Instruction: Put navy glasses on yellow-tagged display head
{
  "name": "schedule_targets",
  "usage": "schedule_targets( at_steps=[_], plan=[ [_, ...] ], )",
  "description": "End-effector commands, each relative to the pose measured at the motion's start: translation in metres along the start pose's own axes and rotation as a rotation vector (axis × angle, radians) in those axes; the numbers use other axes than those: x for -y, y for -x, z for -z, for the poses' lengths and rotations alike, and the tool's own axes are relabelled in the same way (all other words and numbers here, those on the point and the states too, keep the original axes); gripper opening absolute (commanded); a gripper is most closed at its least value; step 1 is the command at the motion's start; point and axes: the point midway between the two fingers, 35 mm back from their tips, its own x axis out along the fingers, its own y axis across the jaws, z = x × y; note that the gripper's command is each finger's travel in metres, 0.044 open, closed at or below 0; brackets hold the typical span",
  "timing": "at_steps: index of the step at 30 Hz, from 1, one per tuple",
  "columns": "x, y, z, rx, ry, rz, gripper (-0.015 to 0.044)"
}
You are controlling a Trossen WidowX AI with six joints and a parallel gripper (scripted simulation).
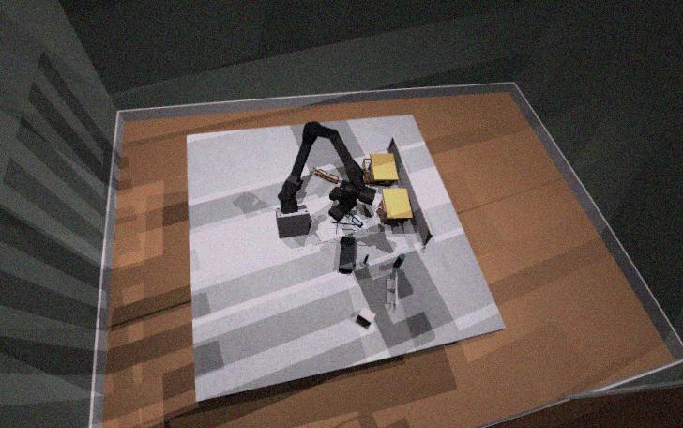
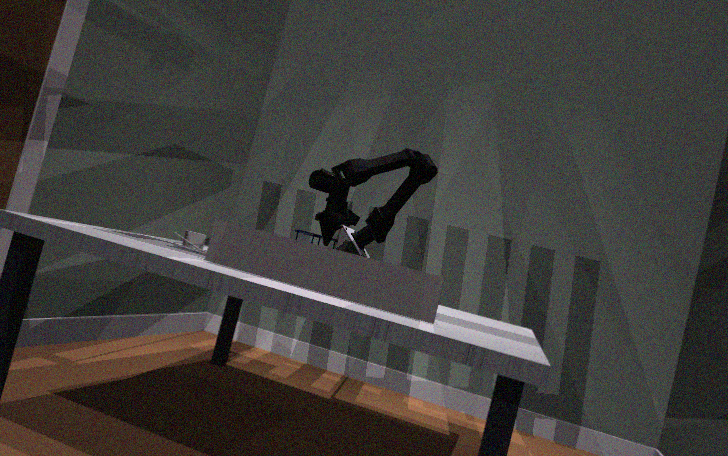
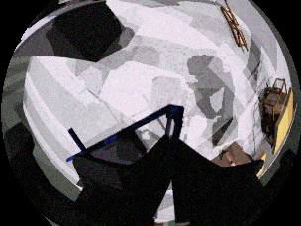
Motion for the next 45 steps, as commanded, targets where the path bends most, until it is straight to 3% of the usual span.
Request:
schedule_targets(
  at_steps=[1,45],
  plan=[
    [0.001,0.005,0.0,-0.006,0.0,-0.001,0.0],
    [-0.01,0.011,0.048,-0.014,-1.558,0.008,0.0]
  ],
)
